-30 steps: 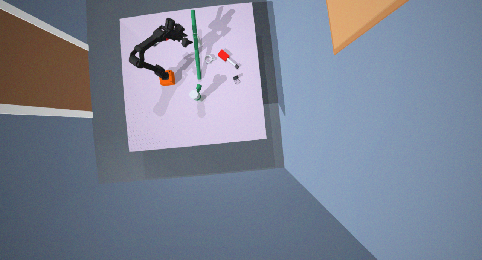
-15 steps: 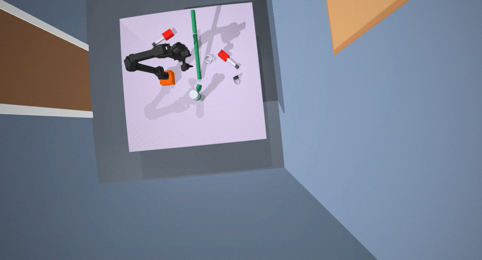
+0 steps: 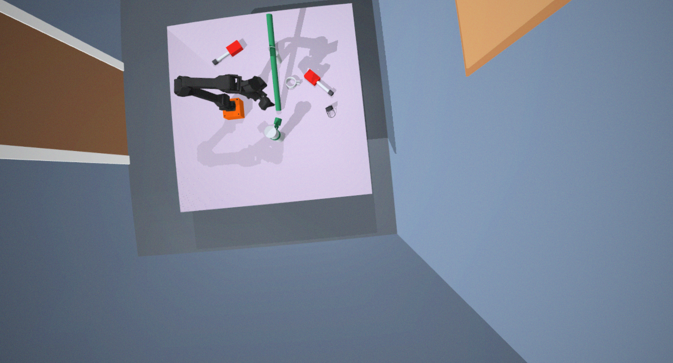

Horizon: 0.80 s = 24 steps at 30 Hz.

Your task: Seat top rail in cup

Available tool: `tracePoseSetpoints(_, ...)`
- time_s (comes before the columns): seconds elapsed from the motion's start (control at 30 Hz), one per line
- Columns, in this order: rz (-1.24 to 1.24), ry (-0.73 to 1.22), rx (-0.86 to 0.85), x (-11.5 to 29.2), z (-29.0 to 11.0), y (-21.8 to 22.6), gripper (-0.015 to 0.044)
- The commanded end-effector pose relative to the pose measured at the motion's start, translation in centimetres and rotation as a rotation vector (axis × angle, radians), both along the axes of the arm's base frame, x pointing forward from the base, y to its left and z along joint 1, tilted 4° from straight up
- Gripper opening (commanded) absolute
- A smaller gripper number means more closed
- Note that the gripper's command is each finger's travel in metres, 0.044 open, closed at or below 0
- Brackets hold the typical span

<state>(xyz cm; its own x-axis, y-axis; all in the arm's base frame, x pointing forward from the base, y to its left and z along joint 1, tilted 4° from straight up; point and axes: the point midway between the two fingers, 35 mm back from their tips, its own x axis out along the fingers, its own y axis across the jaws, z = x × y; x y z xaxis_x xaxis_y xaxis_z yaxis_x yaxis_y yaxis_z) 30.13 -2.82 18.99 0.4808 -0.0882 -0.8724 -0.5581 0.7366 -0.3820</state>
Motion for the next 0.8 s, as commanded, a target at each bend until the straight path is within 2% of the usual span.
tracePoseSetpoints(0.0, 0.279, 0.052, -0.218, -0.2, -0.8, -4.3, 0.044)
tracePoseSetpoints(0.13, 0.469, 0.101, -0.365, -0.7, -1.1, -7.3, 0.044)
tracePoseSetpoints(0.47, 0.478, 0.104, -0.372, -0.8, -1.3, -7.5, 0.044)
tracePoseSetpoints(0.77, 0.479, 0.103, -0.372, -0.9, -7.3, -7.8, 0.044)
